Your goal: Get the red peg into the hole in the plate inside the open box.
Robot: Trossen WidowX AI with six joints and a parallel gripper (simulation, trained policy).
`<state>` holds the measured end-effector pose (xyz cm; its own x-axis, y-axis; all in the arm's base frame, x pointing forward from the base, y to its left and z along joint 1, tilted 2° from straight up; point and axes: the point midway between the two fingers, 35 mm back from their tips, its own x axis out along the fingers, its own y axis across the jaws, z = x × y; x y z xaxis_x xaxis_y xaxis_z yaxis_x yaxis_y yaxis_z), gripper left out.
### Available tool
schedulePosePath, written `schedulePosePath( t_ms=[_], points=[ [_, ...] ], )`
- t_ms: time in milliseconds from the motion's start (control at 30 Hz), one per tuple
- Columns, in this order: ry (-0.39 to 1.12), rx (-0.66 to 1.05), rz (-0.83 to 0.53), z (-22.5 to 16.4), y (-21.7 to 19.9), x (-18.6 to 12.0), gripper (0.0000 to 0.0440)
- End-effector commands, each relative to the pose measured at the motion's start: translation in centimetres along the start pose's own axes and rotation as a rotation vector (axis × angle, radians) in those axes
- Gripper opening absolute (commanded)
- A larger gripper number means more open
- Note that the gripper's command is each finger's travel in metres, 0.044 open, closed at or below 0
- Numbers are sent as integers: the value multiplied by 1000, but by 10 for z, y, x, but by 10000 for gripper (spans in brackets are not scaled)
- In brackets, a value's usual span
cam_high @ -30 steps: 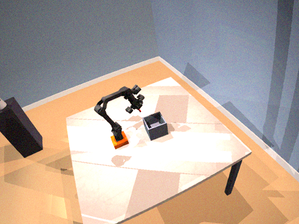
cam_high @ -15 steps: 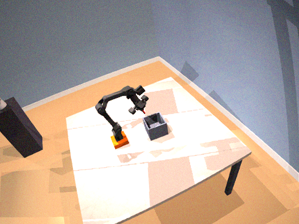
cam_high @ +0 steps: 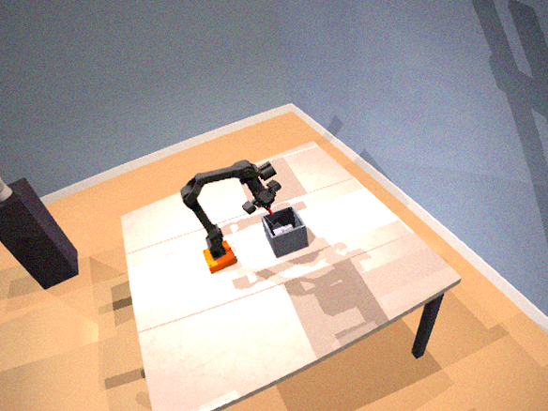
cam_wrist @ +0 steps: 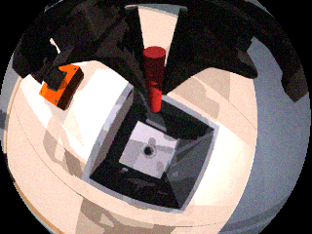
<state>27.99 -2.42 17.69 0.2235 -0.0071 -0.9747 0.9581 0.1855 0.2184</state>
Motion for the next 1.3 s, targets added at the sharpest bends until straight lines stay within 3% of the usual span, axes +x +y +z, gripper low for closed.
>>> schedulePosePath(
  t_ms=[0,533,1267],
  points=[
    [2,1,-10,7,2,3,0],
    [22,16,-71,40,0,40,0],
    [72,-17,-98,55,3,103,0]
  ],
)
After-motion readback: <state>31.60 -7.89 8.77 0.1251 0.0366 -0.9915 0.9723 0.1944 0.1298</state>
